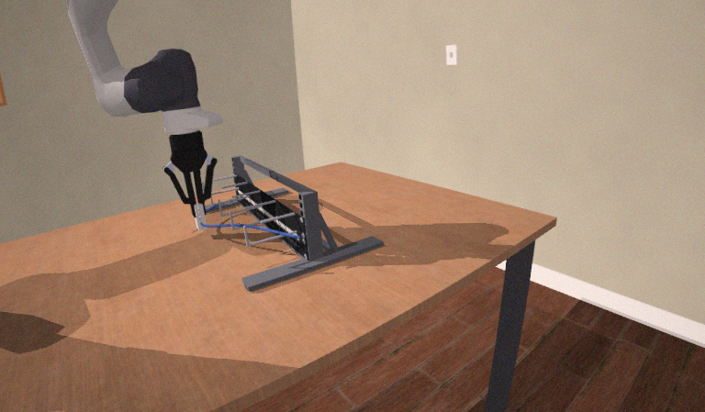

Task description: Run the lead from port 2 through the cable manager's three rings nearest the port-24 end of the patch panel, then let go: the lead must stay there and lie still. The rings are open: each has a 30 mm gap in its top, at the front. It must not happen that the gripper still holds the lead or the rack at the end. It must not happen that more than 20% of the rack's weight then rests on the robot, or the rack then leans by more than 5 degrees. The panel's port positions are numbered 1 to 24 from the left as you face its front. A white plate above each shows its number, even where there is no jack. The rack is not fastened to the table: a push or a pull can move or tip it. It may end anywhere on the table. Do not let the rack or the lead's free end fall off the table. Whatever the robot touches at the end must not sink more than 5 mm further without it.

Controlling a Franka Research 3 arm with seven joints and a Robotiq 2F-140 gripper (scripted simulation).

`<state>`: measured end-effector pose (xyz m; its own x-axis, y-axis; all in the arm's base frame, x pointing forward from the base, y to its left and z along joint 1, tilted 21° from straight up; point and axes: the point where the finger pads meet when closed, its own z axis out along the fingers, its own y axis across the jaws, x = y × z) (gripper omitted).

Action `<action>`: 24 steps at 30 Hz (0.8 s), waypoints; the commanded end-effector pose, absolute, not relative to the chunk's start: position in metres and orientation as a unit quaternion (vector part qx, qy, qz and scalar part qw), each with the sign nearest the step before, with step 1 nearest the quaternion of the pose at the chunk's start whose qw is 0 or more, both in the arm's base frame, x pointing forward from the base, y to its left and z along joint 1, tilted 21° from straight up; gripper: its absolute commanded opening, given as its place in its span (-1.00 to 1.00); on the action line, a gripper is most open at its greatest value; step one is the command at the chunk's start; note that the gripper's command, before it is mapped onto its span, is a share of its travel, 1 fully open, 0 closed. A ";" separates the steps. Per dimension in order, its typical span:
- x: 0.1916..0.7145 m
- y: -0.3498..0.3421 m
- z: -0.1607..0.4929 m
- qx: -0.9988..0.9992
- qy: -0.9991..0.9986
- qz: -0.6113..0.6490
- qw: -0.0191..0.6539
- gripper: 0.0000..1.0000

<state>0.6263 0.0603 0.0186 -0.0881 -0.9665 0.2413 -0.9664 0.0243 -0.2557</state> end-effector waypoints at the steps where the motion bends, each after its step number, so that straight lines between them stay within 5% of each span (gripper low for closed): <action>1: 0.627 0.061 0.018 -0.676 0.715 -0.179 0.001 -1.00; 24: 0.624 0.065 0.033 -0.676 0.715 -0.179 0.001 -1.00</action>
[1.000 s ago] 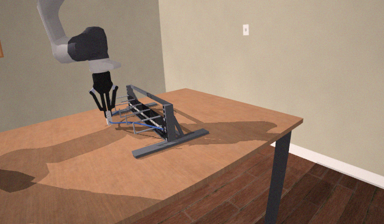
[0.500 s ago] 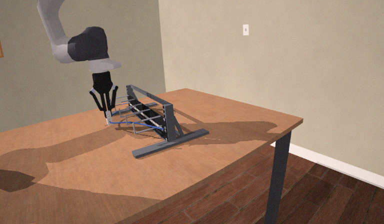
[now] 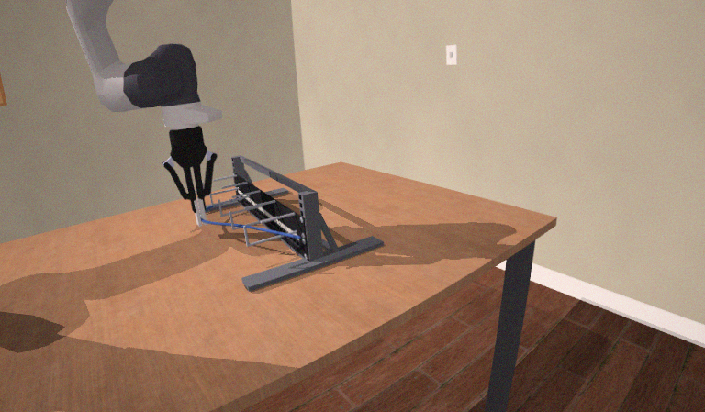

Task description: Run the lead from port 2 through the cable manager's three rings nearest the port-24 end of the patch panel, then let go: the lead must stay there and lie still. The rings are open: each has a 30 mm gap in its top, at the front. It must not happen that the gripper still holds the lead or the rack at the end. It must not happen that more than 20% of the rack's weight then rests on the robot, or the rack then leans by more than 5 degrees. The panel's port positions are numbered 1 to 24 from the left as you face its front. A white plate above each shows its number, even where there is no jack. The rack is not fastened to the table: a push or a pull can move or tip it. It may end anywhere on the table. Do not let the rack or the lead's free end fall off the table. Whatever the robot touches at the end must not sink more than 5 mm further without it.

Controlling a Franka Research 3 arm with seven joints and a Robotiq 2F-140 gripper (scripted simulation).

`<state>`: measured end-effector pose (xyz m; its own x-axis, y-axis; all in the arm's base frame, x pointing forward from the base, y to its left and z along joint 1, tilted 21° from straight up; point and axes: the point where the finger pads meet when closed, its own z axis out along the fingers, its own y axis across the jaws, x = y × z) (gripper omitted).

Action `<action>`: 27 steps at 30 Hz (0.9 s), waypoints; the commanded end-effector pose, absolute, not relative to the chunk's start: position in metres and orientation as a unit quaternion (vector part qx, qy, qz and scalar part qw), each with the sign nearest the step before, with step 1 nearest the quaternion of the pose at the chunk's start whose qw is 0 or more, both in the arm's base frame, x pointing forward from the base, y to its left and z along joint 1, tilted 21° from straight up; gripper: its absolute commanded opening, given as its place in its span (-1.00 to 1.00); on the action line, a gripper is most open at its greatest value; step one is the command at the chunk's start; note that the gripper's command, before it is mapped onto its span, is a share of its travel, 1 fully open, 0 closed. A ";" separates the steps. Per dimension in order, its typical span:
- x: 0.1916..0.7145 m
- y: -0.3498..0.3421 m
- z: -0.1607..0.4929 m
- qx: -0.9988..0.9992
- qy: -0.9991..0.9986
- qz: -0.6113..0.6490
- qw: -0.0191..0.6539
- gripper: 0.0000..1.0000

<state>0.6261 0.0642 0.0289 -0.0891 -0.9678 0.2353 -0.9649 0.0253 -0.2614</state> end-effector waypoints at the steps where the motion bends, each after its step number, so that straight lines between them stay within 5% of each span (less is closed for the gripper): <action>1: 0.623 0.065 0.035 -0.676 0.715 -0.179 0.001 -1.00; 27: 0.607 0.082 0.096 -0.676 0.715 -0.179 0.001 -1.00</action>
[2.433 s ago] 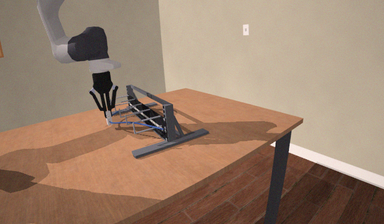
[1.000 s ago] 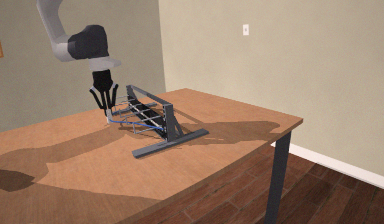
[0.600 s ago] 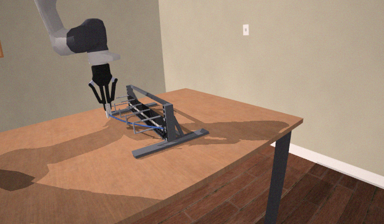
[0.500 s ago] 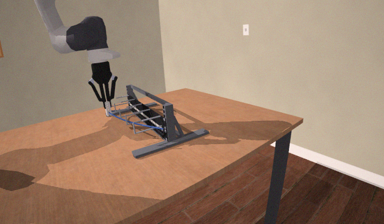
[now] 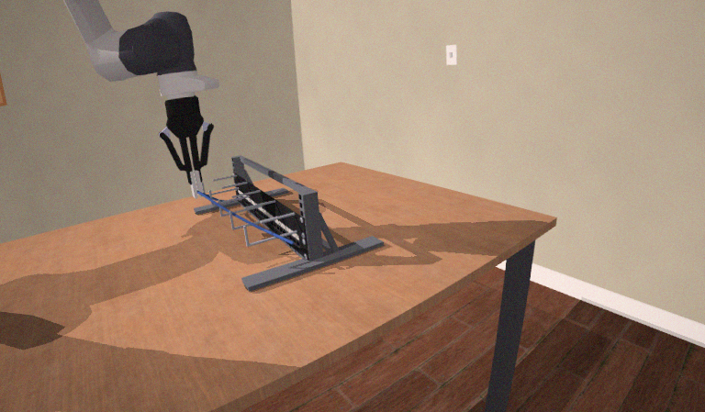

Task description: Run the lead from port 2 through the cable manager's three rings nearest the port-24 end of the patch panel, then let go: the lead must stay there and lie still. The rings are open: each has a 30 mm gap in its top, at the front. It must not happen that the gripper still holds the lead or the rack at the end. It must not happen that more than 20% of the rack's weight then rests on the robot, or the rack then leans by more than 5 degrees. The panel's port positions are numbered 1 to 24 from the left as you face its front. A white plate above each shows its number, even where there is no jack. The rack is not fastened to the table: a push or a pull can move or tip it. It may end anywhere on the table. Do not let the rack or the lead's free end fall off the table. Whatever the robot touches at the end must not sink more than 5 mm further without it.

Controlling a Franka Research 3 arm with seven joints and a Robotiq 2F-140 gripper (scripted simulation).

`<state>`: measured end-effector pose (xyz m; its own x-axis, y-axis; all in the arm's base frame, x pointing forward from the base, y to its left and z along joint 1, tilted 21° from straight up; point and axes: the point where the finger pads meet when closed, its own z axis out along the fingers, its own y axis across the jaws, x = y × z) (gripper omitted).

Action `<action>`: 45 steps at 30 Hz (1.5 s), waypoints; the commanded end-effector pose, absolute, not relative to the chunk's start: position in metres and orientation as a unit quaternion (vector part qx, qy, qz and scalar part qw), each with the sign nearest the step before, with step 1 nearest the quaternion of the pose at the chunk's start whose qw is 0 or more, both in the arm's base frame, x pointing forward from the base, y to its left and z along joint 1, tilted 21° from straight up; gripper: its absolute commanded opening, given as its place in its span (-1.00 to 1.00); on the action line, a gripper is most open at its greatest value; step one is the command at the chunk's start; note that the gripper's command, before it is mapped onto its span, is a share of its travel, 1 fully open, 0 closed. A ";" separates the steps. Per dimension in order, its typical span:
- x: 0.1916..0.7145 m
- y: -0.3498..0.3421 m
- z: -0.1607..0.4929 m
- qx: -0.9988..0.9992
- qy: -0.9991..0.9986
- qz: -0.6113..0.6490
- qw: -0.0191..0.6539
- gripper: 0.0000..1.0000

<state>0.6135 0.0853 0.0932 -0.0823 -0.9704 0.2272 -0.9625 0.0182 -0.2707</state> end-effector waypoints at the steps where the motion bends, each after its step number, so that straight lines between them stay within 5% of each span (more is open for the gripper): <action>1: 0.607 0.082 0.098 -0.676 0.715 -0.179 0.001 -1.00; 22: 0.604 0.085 0.110 -0.675 0.716 -0.179 0.001 -1.00; 29: 0.660 0.078 0.126 -0.667 0.723 -0.179 0.003 -1.00; 45: 0.661 0.078 0.126 -0.667 0.723 -0.179 0.004 -1.00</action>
<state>0.6613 0.0791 0.1269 -0.1192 -0.9660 0.2296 -0.9613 0.0544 -0.2700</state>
